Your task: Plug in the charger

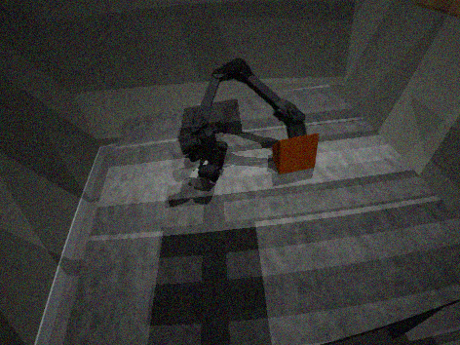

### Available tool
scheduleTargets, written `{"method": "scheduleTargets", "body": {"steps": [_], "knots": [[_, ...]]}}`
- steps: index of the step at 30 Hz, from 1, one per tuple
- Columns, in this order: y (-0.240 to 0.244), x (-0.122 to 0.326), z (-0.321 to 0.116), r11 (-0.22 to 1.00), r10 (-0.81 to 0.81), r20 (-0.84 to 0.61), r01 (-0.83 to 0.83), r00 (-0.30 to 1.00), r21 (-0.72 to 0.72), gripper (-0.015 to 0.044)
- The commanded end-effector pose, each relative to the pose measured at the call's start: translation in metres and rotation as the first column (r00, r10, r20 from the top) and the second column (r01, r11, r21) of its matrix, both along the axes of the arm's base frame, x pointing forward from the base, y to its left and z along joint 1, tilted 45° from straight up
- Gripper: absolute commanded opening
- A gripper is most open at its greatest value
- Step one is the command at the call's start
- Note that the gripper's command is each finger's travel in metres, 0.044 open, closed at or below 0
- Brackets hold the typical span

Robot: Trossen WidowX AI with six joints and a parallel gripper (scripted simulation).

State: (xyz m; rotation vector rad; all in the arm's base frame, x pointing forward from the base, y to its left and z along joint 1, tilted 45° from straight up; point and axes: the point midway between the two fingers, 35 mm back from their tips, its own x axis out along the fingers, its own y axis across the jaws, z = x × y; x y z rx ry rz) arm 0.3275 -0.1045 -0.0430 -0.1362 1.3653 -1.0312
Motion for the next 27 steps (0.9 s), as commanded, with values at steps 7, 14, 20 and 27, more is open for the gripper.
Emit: {"method": "scheduleTargets", "body": {"steps": [7, 14, 20, 27], "knots": [[0.007, -0.012, -0.005, 1.0, -0.001, 0.0, 0.001, 1.0, 0.0, 0.044], [0.011, -0.02, -0.008, 1.0, -0.001, -0.001, 0.001, 1.0, 0.001, 0.044], [0.014, -0.026, -0.01, 1.0, -0.001, -0.001, 0.001, 1.0, 0.001, 0.044], [0.017, -0.034, -0.013, 1.0, -0.001, -0.002, 0.001, 1.0, 0.001, 0.044]]}}
